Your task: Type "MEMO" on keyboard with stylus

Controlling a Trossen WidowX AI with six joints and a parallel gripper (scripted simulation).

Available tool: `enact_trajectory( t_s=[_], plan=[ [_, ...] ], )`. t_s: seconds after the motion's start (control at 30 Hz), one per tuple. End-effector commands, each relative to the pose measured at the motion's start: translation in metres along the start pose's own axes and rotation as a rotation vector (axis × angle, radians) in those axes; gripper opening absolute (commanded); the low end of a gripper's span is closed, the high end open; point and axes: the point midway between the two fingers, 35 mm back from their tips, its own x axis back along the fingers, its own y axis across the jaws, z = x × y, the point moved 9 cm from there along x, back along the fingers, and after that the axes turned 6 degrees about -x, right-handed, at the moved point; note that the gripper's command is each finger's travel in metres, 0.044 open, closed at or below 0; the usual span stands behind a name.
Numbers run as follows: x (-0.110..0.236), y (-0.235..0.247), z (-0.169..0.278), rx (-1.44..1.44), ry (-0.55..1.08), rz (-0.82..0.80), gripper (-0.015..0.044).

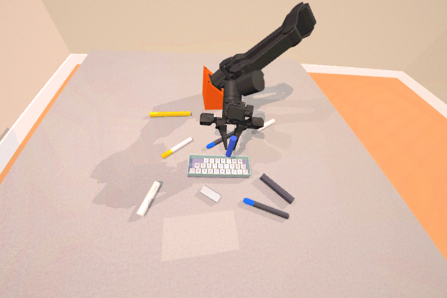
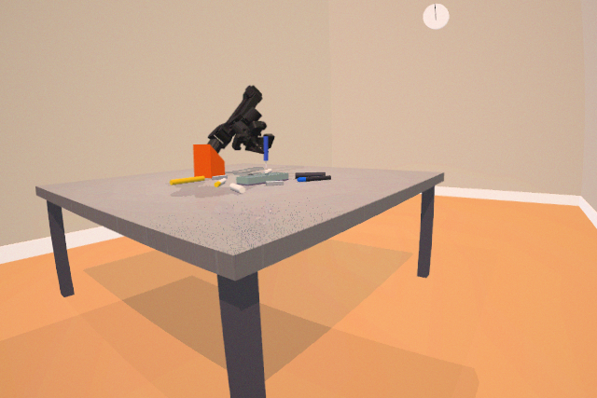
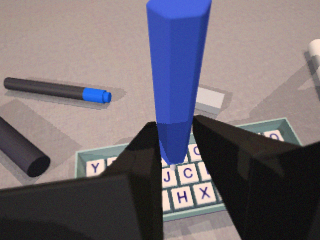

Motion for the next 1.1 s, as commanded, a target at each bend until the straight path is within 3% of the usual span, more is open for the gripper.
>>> enact_trajectory(
  t_s=[0.0, 1.07],
  plan=[
    [-0.005, -0.009, -0.008, 0.01, -0.005, -0.004, 0.0],
    [-0.021, -0.11, -0.024, 0.012, -0.022, -0.02, 0.0]
  ],
)
